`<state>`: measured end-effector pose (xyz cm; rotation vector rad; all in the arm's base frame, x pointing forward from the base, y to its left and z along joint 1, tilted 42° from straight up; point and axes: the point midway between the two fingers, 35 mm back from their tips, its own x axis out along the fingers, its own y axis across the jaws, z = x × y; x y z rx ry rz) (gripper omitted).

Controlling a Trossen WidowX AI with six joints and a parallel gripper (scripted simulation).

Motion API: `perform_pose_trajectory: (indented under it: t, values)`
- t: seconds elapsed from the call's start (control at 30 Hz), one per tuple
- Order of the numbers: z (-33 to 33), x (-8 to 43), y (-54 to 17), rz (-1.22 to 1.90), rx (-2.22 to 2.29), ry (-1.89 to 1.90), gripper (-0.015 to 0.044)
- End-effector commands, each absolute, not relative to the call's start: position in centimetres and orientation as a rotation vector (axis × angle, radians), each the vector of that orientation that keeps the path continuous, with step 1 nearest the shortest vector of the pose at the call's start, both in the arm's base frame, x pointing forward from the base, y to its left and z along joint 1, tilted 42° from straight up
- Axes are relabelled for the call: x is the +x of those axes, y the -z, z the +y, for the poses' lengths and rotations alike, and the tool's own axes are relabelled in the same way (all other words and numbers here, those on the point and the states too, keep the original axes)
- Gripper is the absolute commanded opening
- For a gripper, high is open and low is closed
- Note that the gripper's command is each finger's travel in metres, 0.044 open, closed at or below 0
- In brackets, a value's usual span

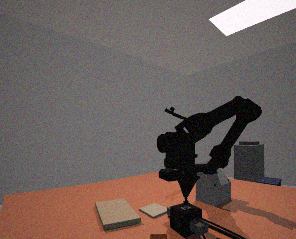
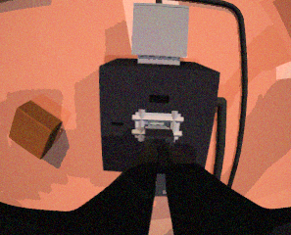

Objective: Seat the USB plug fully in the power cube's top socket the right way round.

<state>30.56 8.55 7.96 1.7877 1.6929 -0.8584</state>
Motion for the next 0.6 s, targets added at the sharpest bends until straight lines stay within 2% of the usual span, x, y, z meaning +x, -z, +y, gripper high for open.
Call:
perform_pose_trajectory:
  t: [0.0,0.57]
  values:
    - [8.54,30.54,-7.79,1.69,1.787,0.865,0.0]
    - [8.68,30.54,-7.64,1.69,1.787,0.865,0.0]
